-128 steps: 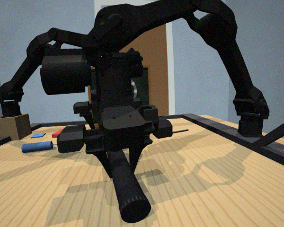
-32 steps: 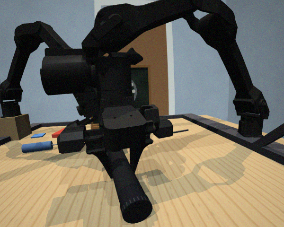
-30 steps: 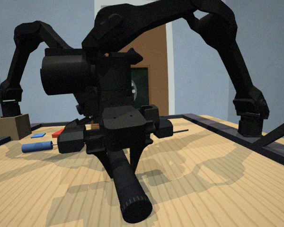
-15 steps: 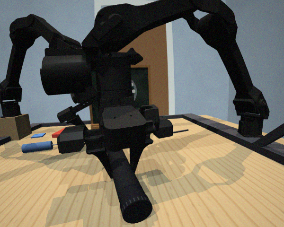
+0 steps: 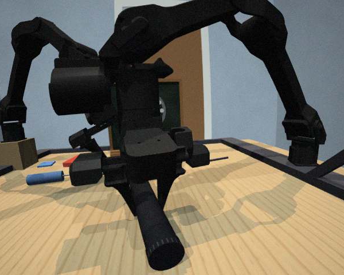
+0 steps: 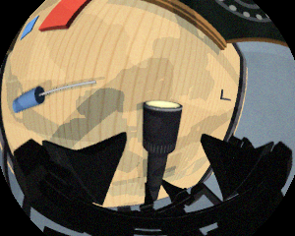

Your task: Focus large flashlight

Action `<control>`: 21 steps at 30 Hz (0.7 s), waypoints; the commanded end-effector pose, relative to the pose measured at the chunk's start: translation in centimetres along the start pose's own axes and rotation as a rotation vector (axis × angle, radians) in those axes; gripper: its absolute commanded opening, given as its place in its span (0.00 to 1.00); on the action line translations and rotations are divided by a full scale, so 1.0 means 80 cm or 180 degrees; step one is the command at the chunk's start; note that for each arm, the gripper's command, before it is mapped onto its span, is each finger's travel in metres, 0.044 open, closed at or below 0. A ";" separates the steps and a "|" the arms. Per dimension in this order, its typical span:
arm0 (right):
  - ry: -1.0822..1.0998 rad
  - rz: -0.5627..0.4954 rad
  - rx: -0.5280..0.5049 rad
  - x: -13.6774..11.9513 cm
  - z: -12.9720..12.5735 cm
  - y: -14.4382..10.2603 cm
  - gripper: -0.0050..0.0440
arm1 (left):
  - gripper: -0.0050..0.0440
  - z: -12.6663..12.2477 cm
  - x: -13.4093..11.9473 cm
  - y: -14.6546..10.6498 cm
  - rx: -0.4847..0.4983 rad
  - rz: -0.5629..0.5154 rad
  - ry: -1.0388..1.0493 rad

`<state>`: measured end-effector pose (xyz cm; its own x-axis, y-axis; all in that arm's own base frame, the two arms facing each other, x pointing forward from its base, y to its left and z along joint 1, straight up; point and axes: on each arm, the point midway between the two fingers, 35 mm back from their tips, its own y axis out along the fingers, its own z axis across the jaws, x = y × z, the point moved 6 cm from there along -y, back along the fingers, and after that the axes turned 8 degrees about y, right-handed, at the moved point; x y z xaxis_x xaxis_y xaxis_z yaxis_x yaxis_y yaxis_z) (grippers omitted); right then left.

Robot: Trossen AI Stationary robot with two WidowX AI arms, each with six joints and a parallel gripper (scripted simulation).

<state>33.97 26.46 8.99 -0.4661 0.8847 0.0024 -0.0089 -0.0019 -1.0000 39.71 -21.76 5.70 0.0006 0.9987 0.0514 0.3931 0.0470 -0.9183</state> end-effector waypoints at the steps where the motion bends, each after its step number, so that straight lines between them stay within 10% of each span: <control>1: 0.0005 -0.0018 -0.0108 0.000 -0.003 -0.014 0.37 | 1.00 -0.010 -0.001 -0.014 -0.0094 0.0030 -0.0033; 21: 0.0005 -0.0018 -0.0108 0.000 -0.003 -0.014 0.37 | 1.00 -0.058 -0.004 -0.002 0.0643 0.0128 0.0020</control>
<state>33.97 26.46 8.99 -0.4661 0.8847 0.0024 -0.0089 -0.0019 -1.0000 43.19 -21.97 6.25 0.0159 0.9991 0.0390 0.1969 0.0351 -0.9798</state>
